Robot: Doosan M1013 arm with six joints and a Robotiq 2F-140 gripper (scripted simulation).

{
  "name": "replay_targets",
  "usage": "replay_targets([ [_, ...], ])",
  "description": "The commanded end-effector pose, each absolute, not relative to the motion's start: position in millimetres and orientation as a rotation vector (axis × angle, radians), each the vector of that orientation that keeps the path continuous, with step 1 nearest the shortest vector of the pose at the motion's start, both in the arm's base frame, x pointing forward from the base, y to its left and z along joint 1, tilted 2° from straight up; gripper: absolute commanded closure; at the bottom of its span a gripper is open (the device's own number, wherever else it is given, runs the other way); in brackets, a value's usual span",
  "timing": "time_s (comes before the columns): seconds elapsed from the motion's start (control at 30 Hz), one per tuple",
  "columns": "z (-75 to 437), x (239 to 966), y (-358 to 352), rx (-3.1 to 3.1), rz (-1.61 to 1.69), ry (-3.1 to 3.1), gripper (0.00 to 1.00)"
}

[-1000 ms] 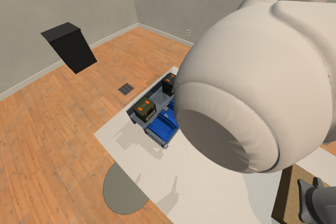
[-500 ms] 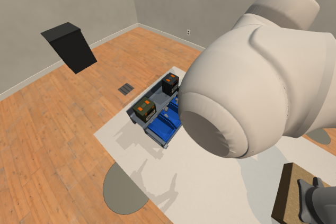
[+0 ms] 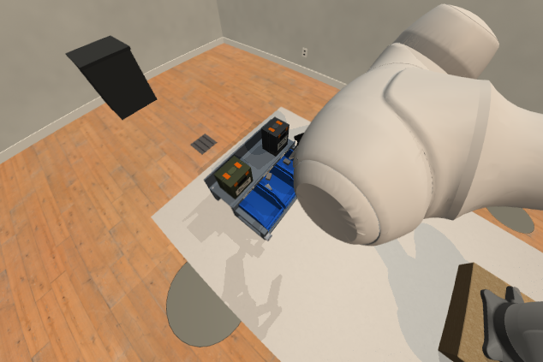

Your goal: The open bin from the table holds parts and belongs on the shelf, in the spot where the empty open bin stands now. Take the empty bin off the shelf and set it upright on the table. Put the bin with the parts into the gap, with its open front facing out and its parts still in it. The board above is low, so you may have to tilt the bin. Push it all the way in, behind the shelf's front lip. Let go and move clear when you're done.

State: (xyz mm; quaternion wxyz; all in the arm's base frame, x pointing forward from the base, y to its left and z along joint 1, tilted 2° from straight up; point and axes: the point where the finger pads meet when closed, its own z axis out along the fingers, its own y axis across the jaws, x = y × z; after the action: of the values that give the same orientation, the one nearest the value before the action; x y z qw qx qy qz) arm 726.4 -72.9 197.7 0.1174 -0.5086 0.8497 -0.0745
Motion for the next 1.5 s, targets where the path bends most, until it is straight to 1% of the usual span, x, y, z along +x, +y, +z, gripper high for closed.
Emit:
replay_targets([
  [0.0,190.0,730.4,-78.7,-1.276,-0.221,2.576,0.00],
  [0.8,164.0,741.8,-101.2,-0.511,-0.154,2.733,0.00],
  [1.47,152.2,746.2,-112.7,-0.132,-0.103,2.734,0.00],
])
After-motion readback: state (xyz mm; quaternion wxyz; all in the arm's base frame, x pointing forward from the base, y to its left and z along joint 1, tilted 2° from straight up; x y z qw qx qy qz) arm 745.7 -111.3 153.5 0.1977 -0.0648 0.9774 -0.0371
